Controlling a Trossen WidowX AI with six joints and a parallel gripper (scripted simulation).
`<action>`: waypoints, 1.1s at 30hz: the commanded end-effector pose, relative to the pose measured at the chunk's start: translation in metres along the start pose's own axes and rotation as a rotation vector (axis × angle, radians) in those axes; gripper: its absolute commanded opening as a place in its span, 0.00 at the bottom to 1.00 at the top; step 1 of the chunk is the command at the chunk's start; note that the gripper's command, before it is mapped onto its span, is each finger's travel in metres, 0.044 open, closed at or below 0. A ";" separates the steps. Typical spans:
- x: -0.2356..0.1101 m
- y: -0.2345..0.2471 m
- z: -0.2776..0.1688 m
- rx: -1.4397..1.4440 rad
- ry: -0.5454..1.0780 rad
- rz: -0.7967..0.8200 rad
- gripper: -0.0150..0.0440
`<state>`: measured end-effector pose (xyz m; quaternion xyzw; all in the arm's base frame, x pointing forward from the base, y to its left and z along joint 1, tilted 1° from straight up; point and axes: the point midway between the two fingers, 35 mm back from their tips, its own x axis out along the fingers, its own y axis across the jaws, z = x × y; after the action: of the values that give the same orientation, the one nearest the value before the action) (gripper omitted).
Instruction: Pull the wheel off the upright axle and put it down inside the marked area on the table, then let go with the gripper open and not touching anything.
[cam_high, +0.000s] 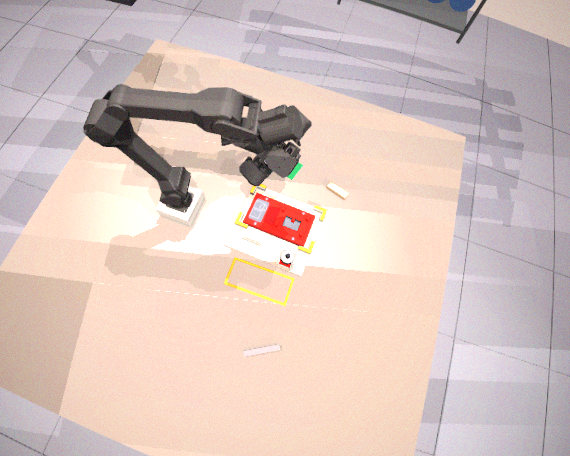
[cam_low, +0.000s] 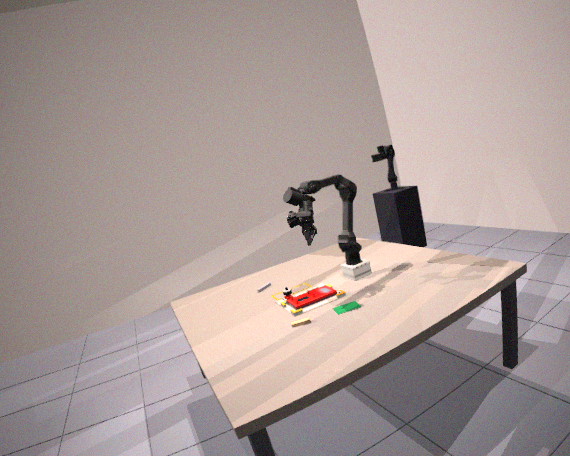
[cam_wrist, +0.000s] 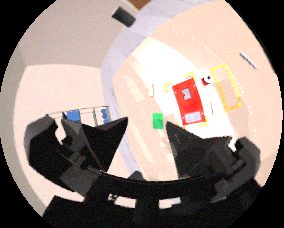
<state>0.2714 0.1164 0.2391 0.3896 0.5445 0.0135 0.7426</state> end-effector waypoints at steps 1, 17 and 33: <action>0.029 -0.039 0.056 -0.164 -0.028 -0.206 0.76; 0.081 -0.170 0.139 -0.547 0.253 -0.595 0.76; 0.086 -0.172 0.149 -0.547 0.252 -0.595 0.76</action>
<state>0.3556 -0.0473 0.0869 0.0024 0.6972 -0.0099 0.7168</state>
